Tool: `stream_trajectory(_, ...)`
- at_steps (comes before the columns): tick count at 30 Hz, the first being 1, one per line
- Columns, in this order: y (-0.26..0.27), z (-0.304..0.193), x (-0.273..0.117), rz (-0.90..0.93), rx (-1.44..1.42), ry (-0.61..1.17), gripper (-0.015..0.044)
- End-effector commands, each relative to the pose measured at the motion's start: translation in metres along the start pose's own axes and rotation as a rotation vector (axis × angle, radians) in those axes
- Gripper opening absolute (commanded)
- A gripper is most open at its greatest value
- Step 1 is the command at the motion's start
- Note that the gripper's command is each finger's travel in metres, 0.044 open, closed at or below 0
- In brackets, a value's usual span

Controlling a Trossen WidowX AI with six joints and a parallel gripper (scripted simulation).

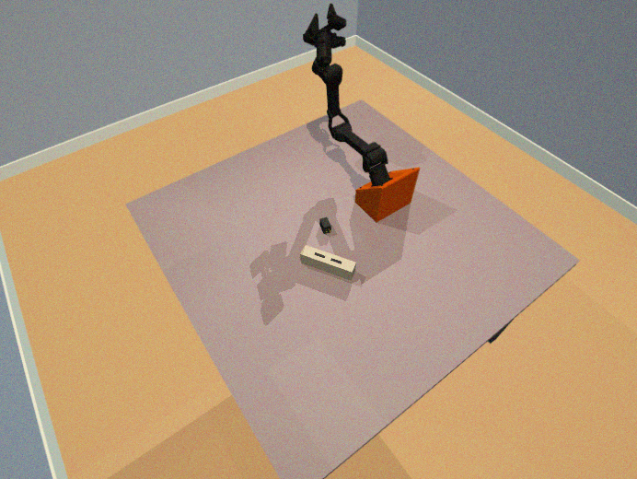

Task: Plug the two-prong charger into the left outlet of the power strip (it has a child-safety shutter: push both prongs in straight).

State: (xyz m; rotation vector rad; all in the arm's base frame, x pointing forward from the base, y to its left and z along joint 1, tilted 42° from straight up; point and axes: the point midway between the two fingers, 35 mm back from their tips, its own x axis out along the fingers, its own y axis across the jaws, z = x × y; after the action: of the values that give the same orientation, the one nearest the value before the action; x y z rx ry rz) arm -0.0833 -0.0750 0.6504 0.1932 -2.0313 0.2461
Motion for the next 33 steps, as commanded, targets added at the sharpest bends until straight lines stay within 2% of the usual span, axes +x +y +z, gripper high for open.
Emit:
stream_trajectory(1,0.002,-0.001,0.0,0.004,0.001,0.004,0.0426)
stream_trajectory(2,0.007,-0.004,0.0,0.016,0.003,0.016,0.044)
stream_trajectory(10,0.085,-0.057,-0.014,0.2,0.027,0.219,0.044)
stream_trajectory(20,0.171,-0.129,-0.064,0.423,0.031,0.507,0.044)
stream_trajectory(33,0.219,-0.195,-0.146,0.608,-0.032,0.82,0.044)
